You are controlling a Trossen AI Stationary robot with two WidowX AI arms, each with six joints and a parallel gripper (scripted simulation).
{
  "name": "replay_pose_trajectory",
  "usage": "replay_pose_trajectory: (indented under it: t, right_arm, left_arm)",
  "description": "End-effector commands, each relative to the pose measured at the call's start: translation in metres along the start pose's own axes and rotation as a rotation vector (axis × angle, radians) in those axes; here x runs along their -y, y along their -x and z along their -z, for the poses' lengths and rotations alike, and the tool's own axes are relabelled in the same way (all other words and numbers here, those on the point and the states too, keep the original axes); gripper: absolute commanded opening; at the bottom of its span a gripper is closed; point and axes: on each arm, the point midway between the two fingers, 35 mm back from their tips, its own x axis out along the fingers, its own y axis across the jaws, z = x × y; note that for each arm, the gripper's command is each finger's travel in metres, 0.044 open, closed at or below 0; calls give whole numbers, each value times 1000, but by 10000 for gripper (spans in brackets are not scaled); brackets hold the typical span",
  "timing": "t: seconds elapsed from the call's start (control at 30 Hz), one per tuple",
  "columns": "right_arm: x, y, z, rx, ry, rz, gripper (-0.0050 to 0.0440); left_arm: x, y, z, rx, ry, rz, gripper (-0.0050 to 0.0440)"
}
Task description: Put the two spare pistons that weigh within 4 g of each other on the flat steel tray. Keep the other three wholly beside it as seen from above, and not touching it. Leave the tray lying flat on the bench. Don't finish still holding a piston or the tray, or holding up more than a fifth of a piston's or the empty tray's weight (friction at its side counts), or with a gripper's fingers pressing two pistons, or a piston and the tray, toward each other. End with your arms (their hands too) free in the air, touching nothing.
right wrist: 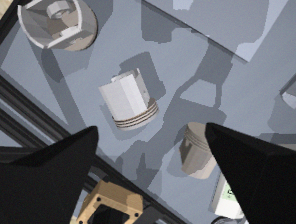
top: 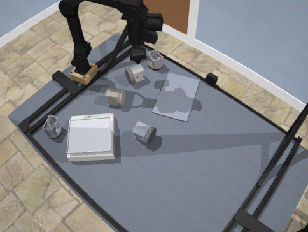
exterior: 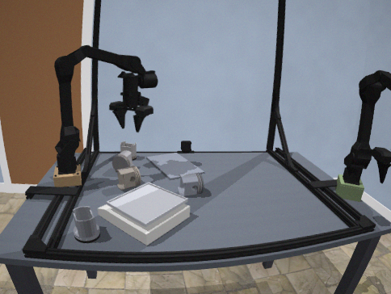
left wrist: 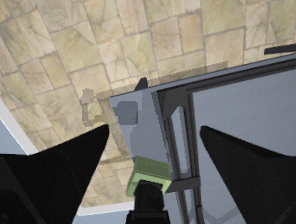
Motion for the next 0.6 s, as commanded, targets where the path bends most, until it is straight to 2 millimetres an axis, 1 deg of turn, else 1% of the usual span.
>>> replay_pose_trajectory:
  t: [0.0,0.37,0.43,0.57]
  right_arm:
    - [-11,-1,-14,-5,2,0,378]
    - [-48,-2,-55,-5,2,0,378]
    - [-48,-2,-55,-5,2,0,378]
    - [-62,-2,-70,-5,2,0,378]
  left_arm:
    - [0,0,0,-1,-1,2,440]
    - [0,0,0,-1,-1,2,440]
    - [0,0,0,-1,-1,2,440]
    - [0,0,0,-1,-1,2,440]
